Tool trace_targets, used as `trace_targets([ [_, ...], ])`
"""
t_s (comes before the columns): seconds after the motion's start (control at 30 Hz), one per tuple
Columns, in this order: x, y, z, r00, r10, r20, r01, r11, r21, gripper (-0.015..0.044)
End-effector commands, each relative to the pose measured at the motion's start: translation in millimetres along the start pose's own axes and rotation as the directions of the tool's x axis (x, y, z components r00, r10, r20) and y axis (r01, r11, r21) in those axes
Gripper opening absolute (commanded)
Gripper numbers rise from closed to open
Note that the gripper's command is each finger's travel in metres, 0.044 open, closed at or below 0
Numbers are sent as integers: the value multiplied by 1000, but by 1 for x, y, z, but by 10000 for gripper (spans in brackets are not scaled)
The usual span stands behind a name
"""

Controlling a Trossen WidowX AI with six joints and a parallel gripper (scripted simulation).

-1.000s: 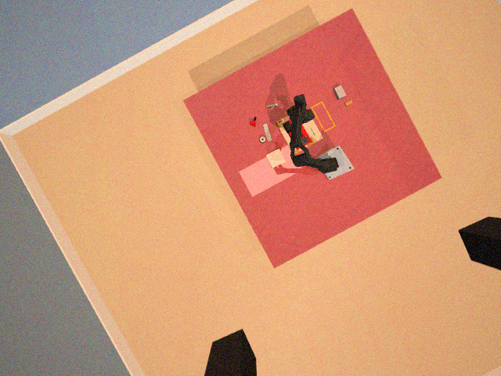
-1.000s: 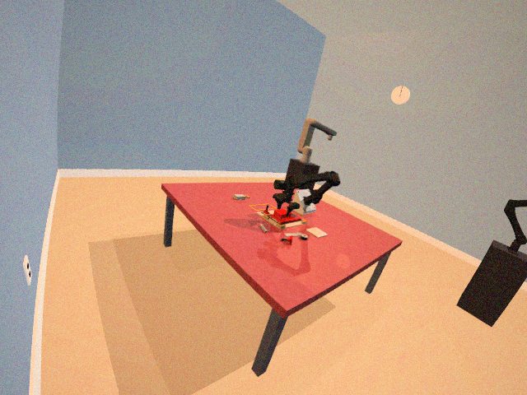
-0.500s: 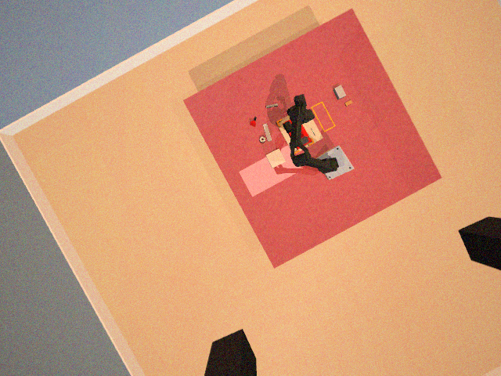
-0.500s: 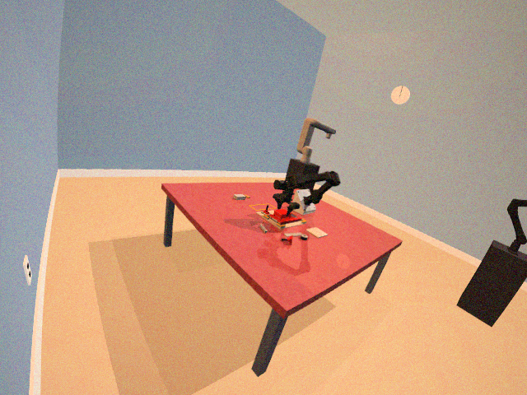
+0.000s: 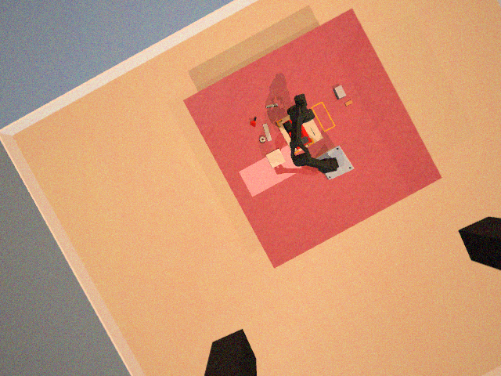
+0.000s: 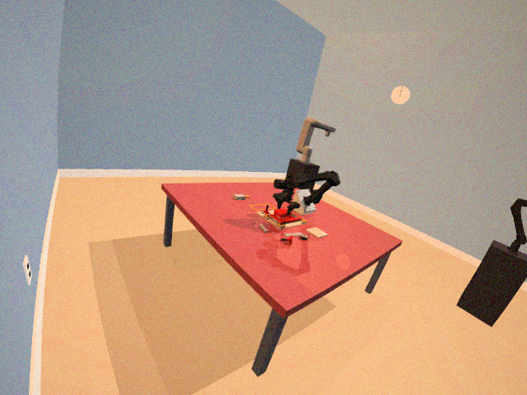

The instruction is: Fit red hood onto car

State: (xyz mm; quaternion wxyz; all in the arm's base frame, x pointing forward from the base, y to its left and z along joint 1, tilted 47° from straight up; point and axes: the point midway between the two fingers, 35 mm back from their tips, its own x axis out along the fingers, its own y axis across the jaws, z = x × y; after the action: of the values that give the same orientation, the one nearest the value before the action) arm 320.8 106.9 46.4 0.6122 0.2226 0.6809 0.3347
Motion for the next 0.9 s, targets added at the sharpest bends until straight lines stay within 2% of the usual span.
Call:
trace_targets([
  [0.0,1,0,0,1000,-3,-2,3,1000,-2,0],
  [0.87,12,0,0,1000,-2,-3,2,1000,-1,0],
])
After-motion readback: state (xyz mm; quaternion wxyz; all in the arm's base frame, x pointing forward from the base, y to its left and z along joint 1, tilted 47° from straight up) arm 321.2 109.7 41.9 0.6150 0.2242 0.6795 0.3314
